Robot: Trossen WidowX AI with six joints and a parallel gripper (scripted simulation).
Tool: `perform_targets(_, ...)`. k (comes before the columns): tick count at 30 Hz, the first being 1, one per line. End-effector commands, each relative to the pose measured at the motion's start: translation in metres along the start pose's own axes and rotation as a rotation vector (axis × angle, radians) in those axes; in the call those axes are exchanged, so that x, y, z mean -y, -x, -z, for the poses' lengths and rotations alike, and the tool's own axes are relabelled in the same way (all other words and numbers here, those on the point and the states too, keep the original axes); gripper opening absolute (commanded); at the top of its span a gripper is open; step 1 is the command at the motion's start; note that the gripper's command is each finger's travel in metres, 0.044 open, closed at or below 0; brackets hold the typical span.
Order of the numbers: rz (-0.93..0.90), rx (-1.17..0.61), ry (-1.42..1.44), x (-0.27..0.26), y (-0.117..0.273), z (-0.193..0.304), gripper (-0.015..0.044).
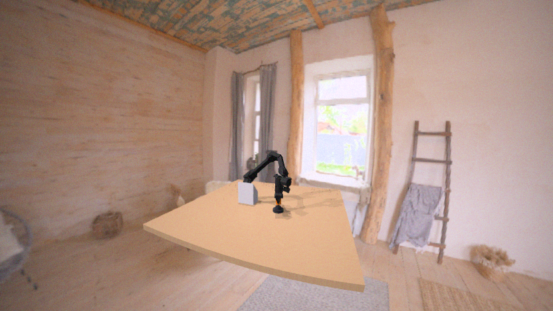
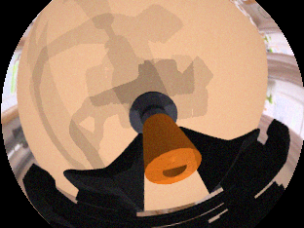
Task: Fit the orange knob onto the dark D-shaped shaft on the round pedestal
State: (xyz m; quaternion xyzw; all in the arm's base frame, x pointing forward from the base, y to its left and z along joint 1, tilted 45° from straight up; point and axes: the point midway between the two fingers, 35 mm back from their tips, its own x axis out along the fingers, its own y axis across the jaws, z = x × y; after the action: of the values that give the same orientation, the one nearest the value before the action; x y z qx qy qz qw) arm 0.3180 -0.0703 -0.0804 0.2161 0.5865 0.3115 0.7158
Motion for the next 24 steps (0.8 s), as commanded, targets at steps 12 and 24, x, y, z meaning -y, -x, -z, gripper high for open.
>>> perform_targets(12,0.004,0.002,0.052,-0.0007,-0.0013,0.0018,0.0)
perform_targets(24,0.004,0.002,0.053,-0.0006,-0.0021,-0.0003,0.0)
